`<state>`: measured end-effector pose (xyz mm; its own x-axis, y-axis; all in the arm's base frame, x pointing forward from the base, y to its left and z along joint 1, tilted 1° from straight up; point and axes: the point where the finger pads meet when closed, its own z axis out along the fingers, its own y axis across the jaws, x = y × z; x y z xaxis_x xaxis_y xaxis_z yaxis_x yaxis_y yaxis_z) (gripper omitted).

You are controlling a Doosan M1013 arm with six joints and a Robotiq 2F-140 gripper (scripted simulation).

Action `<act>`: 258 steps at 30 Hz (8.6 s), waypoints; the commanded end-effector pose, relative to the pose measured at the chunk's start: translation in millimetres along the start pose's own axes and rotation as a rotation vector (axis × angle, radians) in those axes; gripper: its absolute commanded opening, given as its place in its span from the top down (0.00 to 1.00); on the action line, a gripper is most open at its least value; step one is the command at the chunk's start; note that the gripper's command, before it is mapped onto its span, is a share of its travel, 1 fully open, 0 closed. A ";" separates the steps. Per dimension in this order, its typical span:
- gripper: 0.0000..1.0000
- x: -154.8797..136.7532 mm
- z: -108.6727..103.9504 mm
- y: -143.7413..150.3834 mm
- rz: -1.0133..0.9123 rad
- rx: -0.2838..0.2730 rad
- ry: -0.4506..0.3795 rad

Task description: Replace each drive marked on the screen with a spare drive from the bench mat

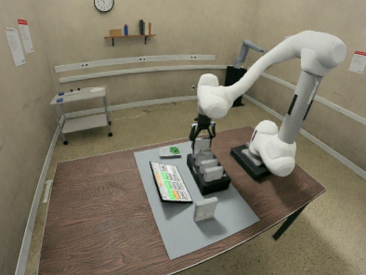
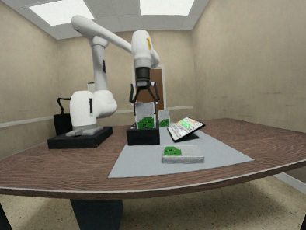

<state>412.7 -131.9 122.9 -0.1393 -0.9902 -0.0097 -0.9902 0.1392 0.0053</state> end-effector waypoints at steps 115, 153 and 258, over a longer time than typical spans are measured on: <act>0.90 0.0 63.9 -0.5 0.000 0.001 0.000; 0.11 0.0 63.9 -0.5 0.000 0.001 0.000; 0.90 0.0 -50.7 -0.4 0.000 0.001 0.000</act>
<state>412.9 -132.4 173.1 -0.1393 -0.9902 -0.0096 -0.9902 0.1393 0.0052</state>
